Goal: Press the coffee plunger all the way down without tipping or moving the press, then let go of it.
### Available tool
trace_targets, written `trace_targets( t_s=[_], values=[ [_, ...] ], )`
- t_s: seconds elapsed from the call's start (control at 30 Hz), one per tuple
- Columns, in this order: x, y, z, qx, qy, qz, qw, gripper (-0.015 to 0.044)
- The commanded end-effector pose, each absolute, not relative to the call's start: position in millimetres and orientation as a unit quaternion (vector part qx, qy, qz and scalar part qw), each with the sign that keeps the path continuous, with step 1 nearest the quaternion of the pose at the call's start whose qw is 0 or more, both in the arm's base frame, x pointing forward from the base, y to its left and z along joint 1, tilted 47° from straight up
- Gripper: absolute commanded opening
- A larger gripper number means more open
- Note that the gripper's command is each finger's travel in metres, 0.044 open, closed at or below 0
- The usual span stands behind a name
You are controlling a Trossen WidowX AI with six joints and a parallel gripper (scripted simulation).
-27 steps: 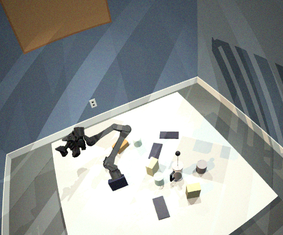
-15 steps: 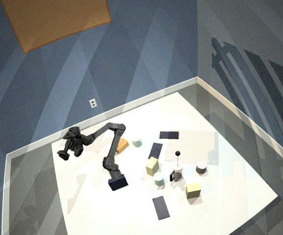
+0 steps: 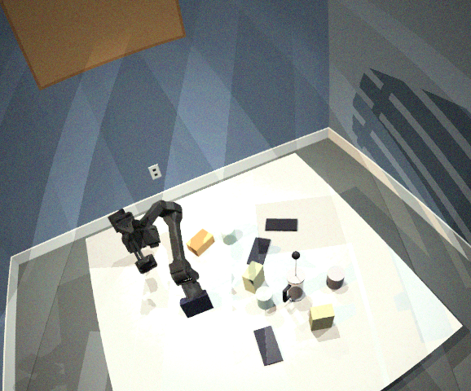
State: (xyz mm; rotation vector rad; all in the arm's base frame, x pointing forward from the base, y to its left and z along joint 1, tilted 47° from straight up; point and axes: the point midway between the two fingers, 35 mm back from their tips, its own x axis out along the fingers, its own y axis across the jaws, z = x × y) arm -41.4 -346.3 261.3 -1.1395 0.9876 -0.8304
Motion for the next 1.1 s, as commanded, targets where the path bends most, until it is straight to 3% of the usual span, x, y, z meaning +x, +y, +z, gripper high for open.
trace_targets(
  t_s=[0.0,0.3,0.53,0.87,1.07],
  values=[
    [-1,-361,248,-0.437,0.375,-0.345,0.742,0.0440],
    [118,-368,211,-0.233,0.275,-0.242,0.901,0.0440],
    [203,-347,179,-0.050,0.250,-0.150,0.955,0.0440],
    [334,-265,128,0.344,0.301,-0.011,0.889,0.0440],
    [348,-243,115,0.395,0.318,0.001,0.862,0.0440]
  ],
)
